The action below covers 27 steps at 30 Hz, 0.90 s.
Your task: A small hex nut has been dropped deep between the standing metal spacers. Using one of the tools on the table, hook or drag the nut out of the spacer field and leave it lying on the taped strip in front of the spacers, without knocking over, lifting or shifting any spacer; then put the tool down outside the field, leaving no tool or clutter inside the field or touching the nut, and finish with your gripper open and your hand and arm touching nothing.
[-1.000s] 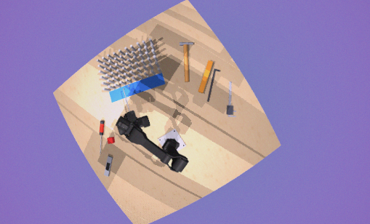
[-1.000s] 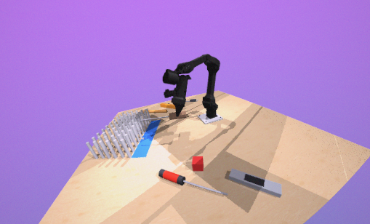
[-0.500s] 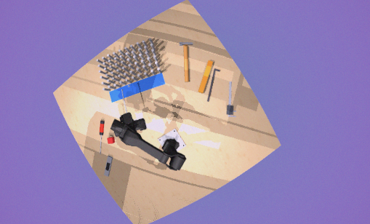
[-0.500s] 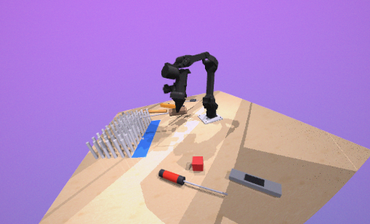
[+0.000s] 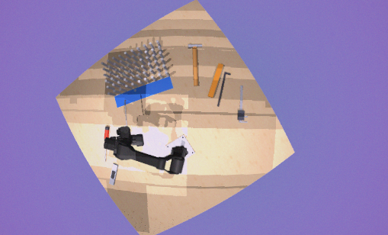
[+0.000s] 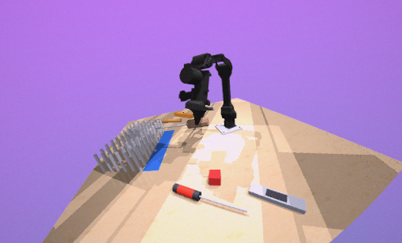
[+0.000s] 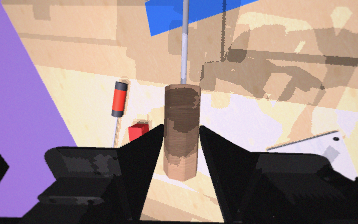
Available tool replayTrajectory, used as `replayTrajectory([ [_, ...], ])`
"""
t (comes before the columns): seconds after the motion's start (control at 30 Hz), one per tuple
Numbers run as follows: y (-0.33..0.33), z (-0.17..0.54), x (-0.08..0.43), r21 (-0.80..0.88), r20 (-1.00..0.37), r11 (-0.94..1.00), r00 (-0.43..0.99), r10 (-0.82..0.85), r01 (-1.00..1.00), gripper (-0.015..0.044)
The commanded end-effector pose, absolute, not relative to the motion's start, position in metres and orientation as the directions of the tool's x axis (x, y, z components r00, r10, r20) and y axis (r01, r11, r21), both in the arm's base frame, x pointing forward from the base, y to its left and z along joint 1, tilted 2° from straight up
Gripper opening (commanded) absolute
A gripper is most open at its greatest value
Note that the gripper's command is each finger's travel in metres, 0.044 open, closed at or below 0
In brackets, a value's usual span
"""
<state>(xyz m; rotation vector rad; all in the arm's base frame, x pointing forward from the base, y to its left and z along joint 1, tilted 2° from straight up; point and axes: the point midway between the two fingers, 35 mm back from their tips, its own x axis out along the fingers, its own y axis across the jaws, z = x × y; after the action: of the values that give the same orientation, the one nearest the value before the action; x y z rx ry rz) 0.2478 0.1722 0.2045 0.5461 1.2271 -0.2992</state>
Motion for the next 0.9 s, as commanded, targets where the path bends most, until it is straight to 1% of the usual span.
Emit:
replayTrajectory([
  [0.0,0.191,0.209,0.245,0.232,-0.943,0.812,0.330,0.052,0.536,0.0000],
  [0.43,0.251,0.216,0.223,0.238,-0.939,0.707,0.345,-0.008,0.666,0.0000],
  [0.87,0.310,0.217,0.183,0.291,-0.918,0.571,0.392,-0.058,0.767,0.0000],
])
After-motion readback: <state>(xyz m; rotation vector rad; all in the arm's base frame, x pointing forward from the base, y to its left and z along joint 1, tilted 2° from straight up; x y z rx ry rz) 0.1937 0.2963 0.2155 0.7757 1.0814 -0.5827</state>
